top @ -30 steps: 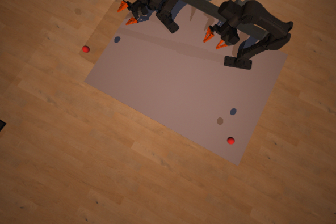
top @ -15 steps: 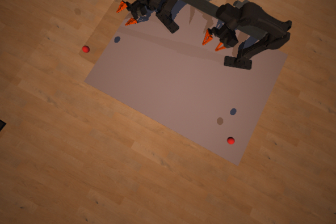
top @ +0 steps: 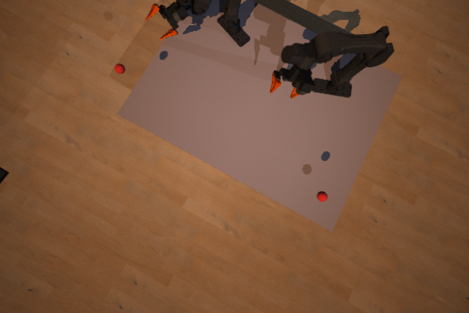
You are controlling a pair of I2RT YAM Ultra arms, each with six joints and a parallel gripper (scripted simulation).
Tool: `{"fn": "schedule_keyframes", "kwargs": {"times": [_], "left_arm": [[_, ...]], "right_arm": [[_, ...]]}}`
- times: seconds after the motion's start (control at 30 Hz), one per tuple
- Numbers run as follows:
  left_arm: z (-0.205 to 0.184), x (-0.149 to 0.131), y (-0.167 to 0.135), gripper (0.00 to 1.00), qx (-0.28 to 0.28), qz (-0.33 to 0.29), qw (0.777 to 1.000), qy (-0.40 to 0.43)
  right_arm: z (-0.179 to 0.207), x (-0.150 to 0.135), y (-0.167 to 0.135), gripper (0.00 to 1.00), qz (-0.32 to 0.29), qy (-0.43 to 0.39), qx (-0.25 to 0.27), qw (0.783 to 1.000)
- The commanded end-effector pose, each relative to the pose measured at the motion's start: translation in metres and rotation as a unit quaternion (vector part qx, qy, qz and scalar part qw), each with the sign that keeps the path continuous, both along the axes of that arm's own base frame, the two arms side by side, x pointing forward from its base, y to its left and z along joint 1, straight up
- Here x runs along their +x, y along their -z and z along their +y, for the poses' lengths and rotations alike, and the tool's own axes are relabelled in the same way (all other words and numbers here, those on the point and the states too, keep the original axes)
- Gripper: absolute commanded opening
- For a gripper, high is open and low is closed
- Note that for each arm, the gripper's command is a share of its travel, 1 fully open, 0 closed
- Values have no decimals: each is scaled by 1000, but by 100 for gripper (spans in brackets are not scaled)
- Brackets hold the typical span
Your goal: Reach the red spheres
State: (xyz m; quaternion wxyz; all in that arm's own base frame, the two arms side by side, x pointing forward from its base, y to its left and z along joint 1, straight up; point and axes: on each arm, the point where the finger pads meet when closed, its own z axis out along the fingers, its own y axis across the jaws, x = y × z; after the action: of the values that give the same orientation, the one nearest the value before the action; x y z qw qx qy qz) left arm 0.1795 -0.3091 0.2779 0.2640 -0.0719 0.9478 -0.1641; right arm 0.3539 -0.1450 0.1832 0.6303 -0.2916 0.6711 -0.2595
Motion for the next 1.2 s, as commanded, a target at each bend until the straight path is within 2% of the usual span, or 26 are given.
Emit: {"fn": "schedule_keyframes", "kwargs": {"times": [0.0, 0.1, 0.17, 0.3, 0.5, 0.67, 0.73, 0.97, 1.17], "left_arm": [[-20, 50, -10, 100, -13, -34, 998, 44], [-12, 102, -1, 100, 5, -51, 998, 45], [-12, 102, -1, 100, 5, -51, 998, 45], [13, 174, 10, 100, 31, -78, 995, 45], [76, 269, 27, 100, 78, -118, 989, 45], [137, 326, 39, 100, 117, -145, 982, 44], [137, 326, 39, 100, 117, -145, 982, 44], [202, 367, 50, 100, 157, -167, 972, 42], [223, 378, 54, 100, 170, -174, 969, 41]], "right_arm": [[-10, 35, -13, 100, -4, 28, 72, 997], [-7, 64, -20, 100, -8, 32, 117, 993], [-7, 64, -20, 100, -8, 32, 117, 993], [2, 104, -28, 100, -13, 37, 178, 983], [27, 158, -36, 100, -23, 42, 264, 963], [50, 193, -40, 100, -30, 45, 321, 945], [50, 193, -40, 100, -30, 45, 321, 945], [75, 221, -42, 100, -37, 46, 372, 926], [83, 229, -42, 100, -39, 46, 387, 920]]}}
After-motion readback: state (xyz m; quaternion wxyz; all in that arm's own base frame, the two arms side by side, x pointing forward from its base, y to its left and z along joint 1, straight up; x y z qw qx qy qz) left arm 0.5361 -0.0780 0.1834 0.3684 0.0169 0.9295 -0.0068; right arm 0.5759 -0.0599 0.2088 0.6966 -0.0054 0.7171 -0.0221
